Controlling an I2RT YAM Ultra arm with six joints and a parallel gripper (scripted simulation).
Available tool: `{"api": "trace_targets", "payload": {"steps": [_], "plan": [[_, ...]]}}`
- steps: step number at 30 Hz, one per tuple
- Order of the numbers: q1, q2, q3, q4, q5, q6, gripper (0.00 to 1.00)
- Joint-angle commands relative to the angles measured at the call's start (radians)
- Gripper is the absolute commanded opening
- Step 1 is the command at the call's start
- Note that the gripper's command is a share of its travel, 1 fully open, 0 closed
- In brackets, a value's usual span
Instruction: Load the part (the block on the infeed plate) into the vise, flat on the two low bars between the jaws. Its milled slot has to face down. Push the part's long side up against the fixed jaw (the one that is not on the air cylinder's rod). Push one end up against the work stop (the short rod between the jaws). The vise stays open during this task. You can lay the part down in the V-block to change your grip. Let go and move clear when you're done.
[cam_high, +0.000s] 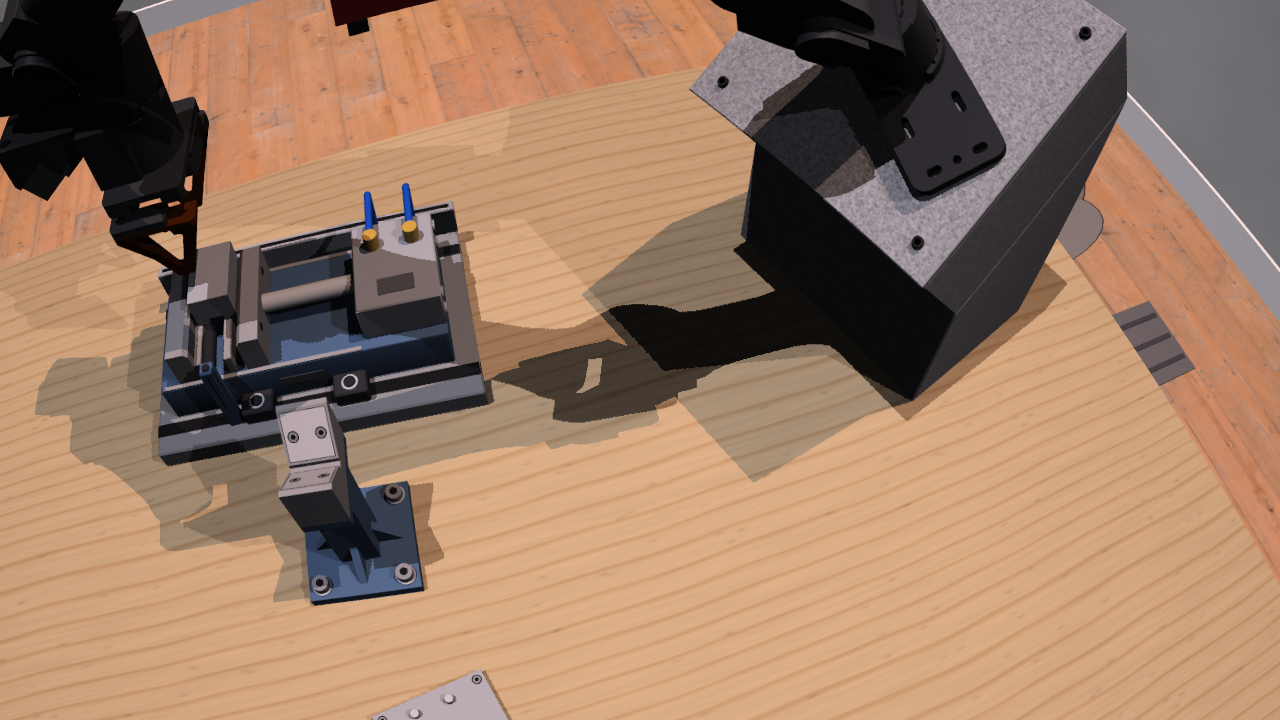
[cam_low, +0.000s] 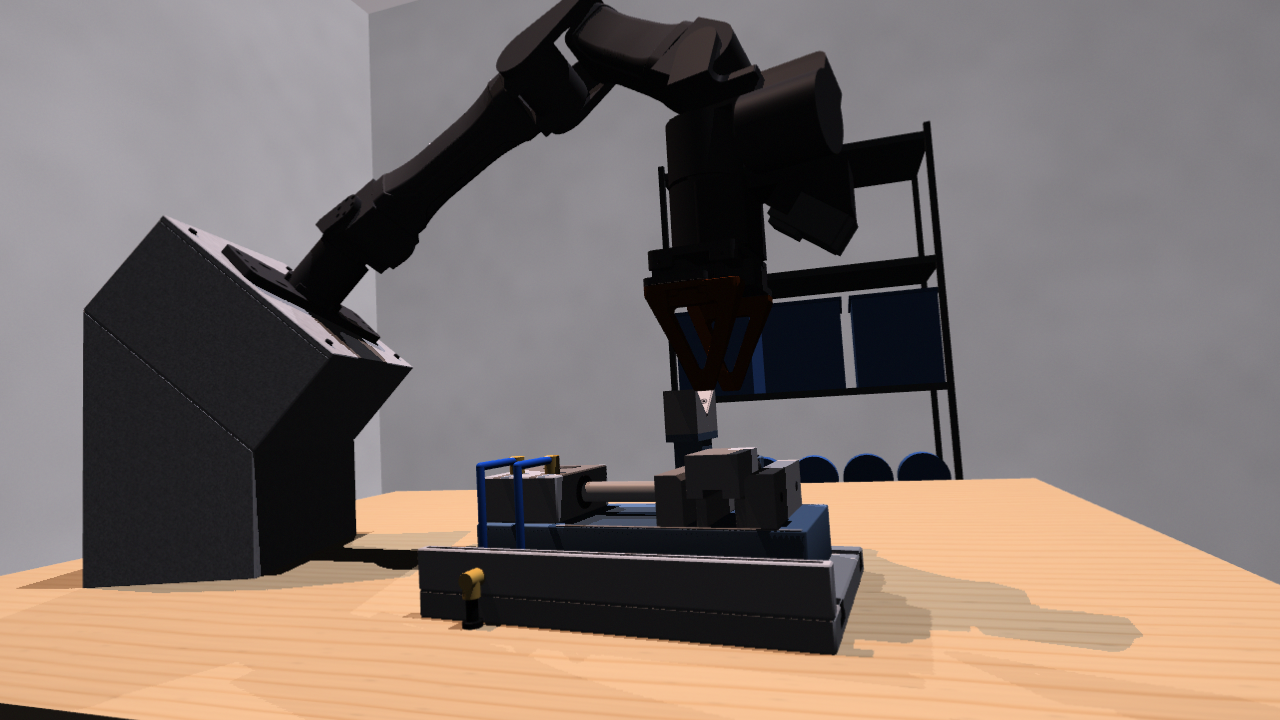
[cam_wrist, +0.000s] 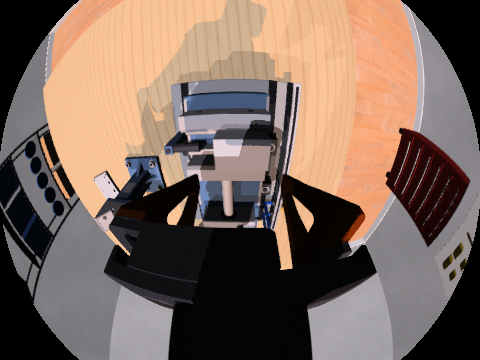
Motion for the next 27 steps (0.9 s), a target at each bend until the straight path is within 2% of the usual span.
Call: {"api": "trace_targets", "payload": {"steps": [1, 9, 10, 27], "plan": [[-0.028, -0.035, 0.033, -0.029, -0.014, -0.014, 0.74], [-0.032, -0.040, 0.037, -0.040, -0.016, -0.019, 0.74], [-0.032, -0.040, 0.037, -0.040, -0.016, -0.019, 0.00], [-0.032, -0.041, 0.037, -0.034, -0.017, -0.017, 0.00]]}}
